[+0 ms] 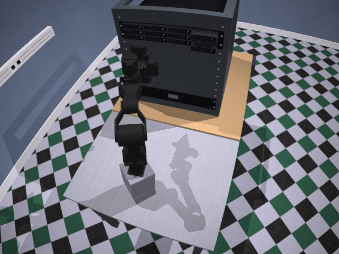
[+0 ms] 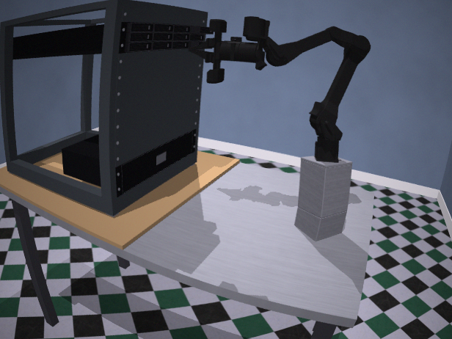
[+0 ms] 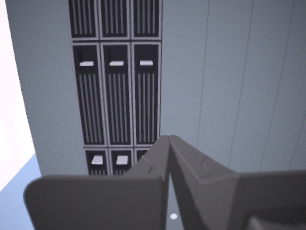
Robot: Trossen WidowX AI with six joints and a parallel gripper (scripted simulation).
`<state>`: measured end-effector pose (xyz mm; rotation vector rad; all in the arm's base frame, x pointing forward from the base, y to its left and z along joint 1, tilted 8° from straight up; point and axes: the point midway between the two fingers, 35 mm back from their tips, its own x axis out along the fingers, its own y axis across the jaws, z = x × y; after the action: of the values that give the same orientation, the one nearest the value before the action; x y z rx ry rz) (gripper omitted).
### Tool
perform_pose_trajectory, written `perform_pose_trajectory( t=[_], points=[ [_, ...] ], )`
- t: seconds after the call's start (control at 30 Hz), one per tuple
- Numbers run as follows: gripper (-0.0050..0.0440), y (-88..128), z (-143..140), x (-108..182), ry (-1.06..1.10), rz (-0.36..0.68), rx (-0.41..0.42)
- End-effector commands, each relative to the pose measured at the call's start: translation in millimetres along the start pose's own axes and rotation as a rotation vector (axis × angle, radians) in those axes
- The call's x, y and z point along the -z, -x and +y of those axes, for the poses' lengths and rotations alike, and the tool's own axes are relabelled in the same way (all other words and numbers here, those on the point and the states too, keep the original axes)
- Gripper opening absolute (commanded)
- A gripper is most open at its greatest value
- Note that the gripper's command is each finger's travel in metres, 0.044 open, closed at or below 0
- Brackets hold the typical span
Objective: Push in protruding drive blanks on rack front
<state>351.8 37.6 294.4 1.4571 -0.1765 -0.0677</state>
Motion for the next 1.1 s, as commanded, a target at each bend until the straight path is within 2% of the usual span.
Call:
perform_pose_trajectory(
  t=[0.0, 0.17, 0.43, 1.07],
  points=[
    [-0.0050, -10, 11, 0, -0.015, 0.001, -0.025],
    [-0.0050, -14, 11, 0, -0.015, 0.001, -0.025],
    [-0.0050, -47, 12, 0, -0.015, 0.001, -0.025],
    [-0.0050, -45, 12, -1, -0.010, -0.001, -0.024]
  ],
)
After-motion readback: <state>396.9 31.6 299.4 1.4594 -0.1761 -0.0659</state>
